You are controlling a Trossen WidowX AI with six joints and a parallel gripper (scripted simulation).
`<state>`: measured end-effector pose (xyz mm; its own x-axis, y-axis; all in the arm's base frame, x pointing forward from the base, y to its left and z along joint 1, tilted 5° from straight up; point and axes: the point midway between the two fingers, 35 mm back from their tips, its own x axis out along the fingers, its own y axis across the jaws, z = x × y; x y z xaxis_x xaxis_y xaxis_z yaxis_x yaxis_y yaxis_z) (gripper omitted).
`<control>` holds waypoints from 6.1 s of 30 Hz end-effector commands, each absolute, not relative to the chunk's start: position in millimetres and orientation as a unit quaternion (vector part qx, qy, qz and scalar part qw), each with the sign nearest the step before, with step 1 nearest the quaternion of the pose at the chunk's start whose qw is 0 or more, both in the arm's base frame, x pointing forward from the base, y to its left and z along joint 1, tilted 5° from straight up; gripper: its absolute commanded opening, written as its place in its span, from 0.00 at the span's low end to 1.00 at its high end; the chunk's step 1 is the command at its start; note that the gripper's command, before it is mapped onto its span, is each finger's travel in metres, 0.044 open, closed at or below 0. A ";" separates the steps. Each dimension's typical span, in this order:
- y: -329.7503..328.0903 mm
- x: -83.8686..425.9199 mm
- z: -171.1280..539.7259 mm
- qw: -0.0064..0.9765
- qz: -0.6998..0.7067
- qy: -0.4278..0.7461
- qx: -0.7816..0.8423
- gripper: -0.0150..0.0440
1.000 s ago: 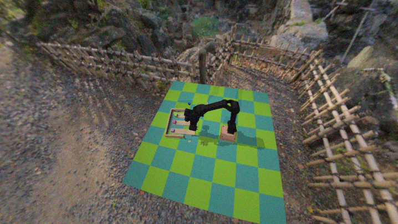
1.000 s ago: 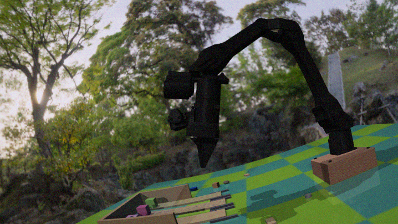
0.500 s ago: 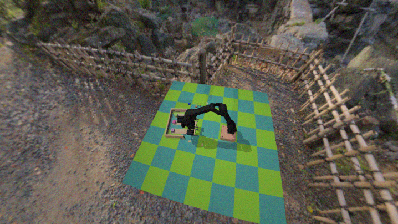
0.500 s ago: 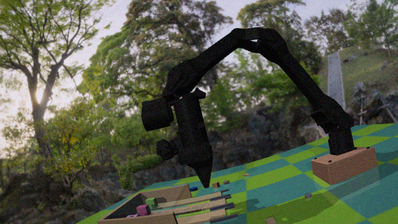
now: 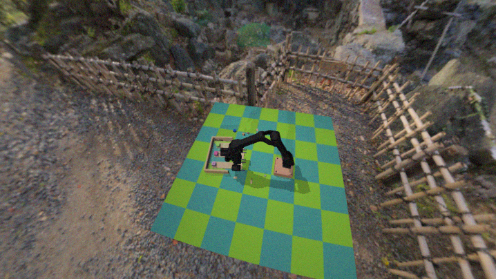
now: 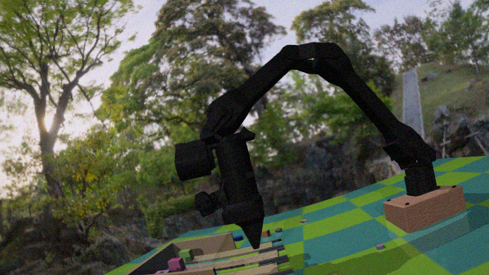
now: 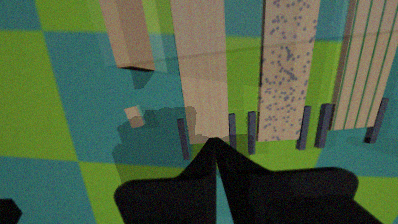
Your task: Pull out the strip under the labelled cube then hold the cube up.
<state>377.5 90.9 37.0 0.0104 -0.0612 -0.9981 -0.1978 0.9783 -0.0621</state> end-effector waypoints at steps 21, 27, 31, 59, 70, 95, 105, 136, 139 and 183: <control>90.8 375.7 -6.6 0.701 0.048 0.706 -0.091 0.25; 91.0 375.2 -12.2 0.701 0.048 0.706 -0.091 0.25; 91.0 375.2 -12.2 0.701 0.048 0.706 -0.091 0.25; 90.9 375.2 -13.3 0.701 0.048 0.706 -0.091 0.25; 90.9 375.2 -14.4 0.701 0.048 0.706 -0.091 0.25; 90.8 375.5 -16.9 0.701 0.048 0.706 -0.091 0.25; 90.9 375.9 -17.9 0.701 0.048 0.706 -0.091 0.25; 81.6 335.5 -19.4 0.699 0.048 0.707 -0.091 0.25; 80.7 331.2 -19.6 0.699 0.048 0.708 -0.091 0.25; 67.2 267.7 -20.3 0.697 0.047 0.709 -0.091 0.25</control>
